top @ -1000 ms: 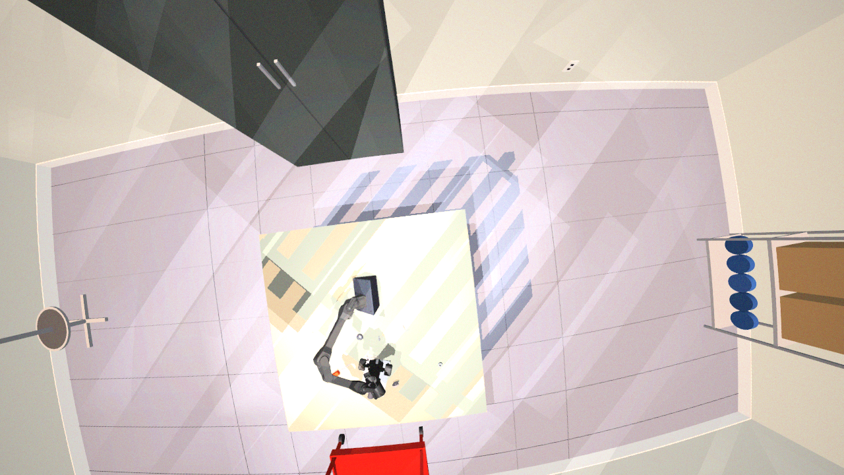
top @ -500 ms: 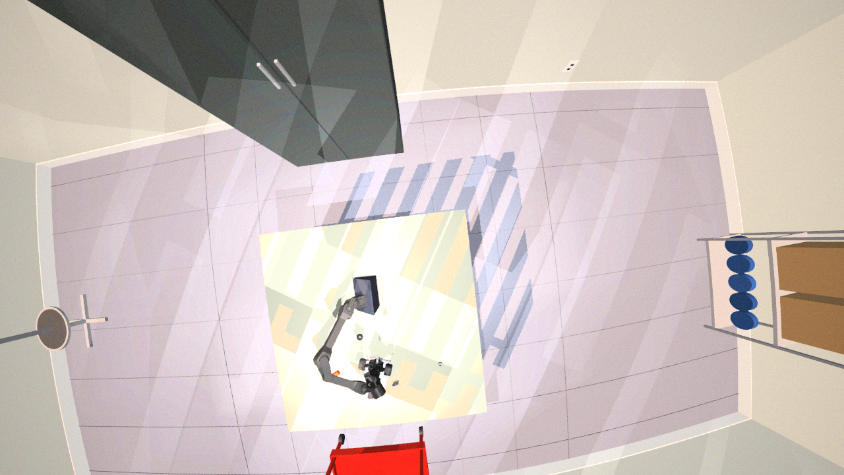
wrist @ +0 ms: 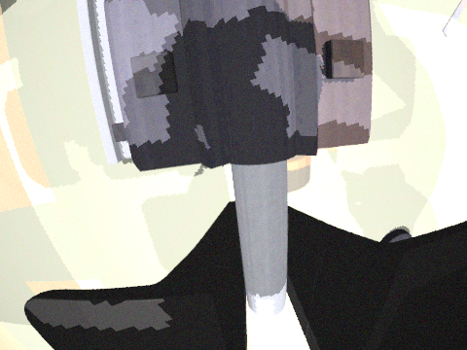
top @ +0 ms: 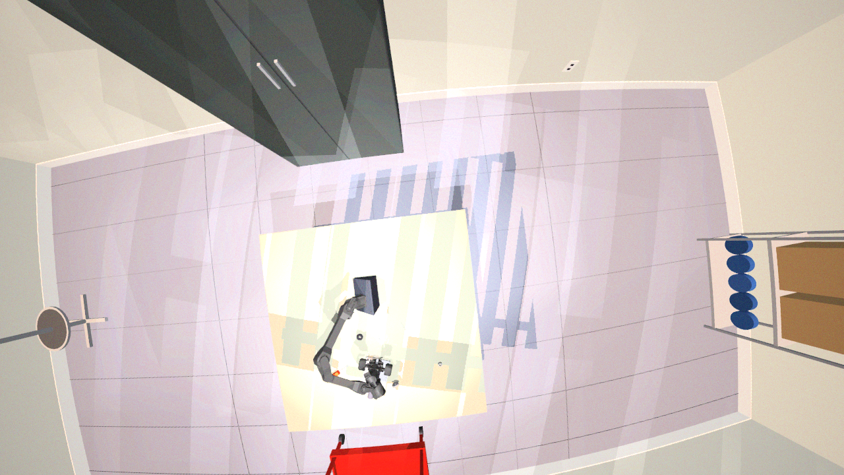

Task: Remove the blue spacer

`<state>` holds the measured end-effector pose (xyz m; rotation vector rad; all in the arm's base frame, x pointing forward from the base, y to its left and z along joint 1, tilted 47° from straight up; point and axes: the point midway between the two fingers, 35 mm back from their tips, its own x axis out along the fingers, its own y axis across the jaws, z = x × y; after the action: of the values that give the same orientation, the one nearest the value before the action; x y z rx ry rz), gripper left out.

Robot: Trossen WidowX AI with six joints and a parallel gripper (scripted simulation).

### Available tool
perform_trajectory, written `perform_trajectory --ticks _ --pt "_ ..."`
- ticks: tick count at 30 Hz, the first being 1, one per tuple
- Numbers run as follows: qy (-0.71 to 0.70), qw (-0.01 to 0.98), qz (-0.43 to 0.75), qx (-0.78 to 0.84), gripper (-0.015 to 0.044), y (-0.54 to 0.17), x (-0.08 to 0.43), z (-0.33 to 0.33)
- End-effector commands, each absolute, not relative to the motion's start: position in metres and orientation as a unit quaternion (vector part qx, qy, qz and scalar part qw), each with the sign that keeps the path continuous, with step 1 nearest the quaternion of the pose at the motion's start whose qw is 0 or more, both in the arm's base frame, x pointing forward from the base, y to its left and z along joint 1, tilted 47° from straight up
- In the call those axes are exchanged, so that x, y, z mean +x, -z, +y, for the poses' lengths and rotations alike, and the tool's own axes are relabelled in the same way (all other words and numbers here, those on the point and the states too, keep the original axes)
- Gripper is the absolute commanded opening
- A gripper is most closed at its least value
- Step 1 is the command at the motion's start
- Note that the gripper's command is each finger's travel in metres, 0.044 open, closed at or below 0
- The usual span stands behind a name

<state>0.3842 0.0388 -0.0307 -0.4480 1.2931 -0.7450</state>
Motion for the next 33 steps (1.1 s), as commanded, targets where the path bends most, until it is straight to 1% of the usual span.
perform_trajectory --ticks 1,33 --pt "0.336 0.713 0.581 -0.204 0.0000 0.0292 0.3866 0.0386" --pt "0.336 0.713 0.581 -0.204 0.0000 0.0282 0.3901 0.0383"
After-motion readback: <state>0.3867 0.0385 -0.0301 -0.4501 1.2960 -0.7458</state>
